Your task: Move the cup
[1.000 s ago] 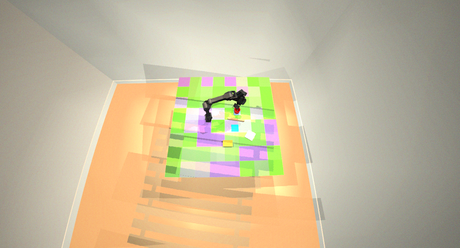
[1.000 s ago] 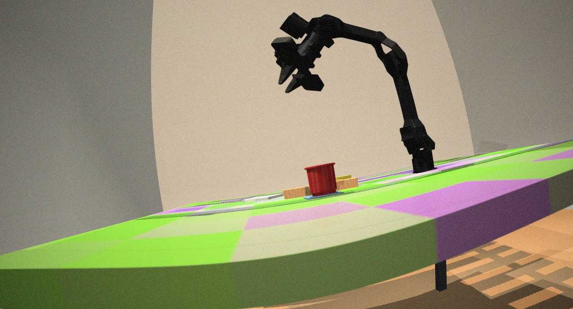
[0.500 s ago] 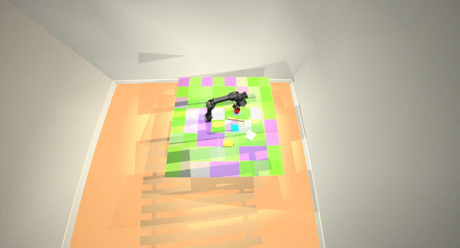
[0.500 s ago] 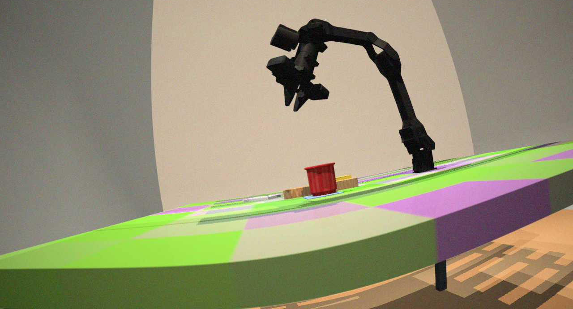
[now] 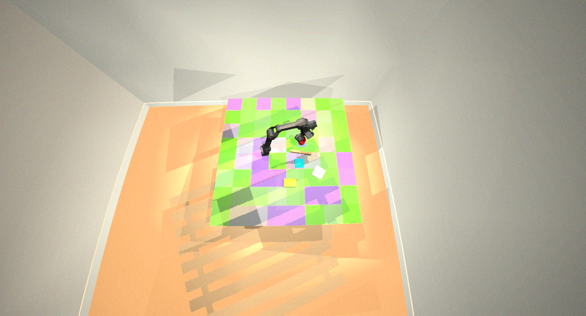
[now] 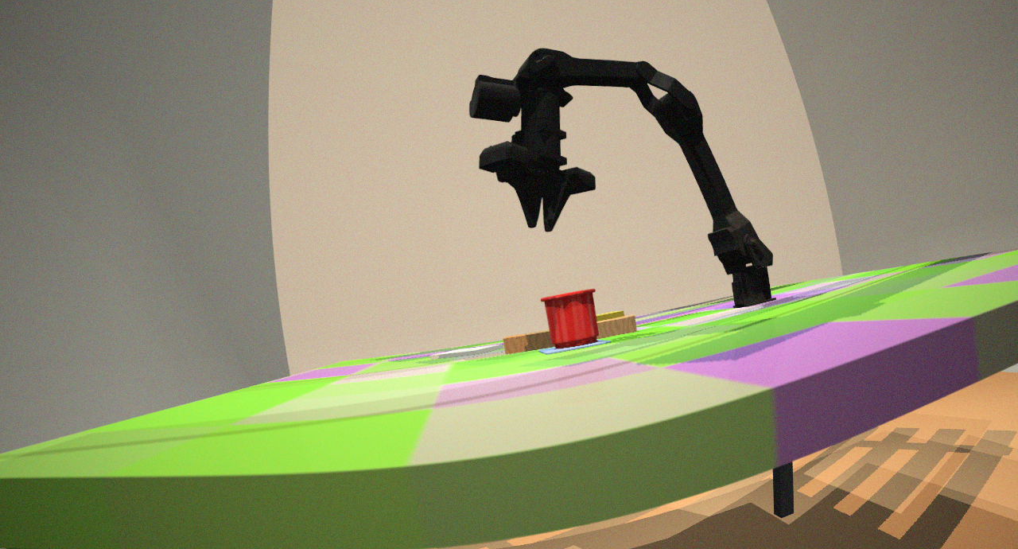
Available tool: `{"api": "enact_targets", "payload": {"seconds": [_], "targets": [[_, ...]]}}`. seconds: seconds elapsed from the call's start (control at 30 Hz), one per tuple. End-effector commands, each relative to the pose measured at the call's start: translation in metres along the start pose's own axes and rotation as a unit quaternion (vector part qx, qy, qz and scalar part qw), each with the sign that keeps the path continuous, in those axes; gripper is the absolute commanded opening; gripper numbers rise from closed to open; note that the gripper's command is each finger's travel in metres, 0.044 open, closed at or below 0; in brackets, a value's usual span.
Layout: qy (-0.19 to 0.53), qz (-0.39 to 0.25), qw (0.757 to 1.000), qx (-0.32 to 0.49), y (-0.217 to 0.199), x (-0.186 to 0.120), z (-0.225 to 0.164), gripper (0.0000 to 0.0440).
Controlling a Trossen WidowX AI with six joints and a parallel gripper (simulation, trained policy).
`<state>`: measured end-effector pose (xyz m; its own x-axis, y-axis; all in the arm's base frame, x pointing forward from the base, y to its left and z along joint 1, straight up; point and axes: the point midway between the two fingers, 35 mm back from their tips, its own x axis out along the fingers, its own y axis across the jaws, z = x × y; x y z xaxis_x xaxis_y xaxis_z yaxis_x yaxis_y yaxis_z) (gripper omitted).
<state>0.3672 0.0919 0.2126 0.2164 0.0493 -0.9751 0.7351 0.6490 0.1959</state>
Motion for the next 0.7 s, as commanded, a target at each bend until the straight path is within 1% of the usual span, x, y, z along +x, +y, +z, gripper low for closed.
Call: {"api": "enact_targets", "payload": {"seconds": [0.0, 0.27, 0.67], "targets": [[0.008, -0.026, 1.0, 0.004, -0.006, 0.009, -0.002, 0.0148], [0.023, -0.085, 0.996, 0.01, -0.019, 0.033, -0.007, 0.0162], [0.032, -0.138, 0.99, 0.017, -0.033, 0.07, -0.014, 0.0183]]}}
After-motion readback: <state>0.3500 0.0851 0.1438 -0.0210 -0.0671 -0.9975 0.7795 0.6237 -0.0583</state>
